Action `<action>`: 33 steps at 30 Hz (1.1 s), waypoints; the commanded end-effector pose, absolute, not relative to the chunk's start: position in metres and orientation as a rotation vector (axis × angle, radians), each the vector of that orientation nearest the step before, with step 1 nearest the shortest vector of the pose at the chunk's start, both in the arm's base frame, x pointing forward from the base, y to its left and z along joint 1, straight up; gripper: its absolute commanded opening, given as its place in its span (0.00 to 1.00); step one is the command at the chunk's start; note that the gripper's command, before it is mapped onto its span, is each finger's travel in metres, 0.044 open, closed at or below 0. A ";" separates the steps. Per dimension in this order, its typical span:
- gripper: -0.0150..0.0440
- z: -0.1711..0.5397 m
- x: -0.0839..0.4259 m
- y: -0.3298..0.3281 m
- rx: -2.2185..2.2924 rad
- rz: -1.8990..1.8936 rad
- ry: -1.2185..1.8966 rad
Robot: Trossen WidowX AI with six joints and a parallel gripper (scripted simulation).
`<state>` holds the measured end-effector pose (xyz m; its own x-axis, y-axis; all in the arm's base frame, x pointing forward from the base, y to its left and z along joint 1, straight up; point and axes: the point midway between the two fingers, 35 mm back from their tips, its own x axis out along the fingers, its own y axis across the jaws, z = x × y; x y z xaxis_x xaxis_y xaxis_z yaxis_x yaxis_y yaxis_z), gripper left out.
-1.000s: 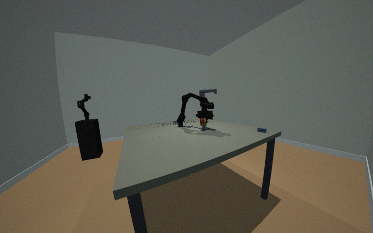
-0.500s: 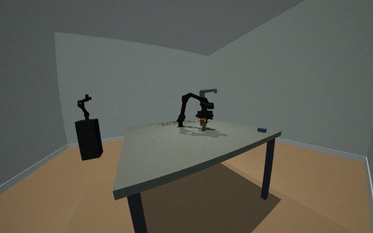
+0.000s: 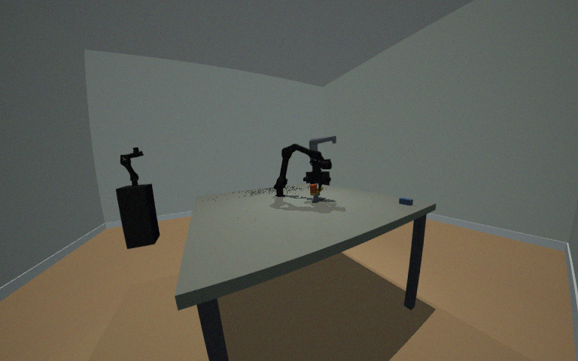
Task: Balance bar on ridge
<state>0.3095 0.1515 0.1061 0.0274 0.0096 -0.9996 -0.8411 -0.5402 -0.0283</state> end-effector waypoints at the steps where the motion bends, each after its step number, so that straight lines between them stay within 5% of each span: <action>1: 0.25 0.106 0.309 0.152 -1.627 1.596 0.855; 33: 0.25 0.103 0.309 0.152 -1.627 1.596 0.855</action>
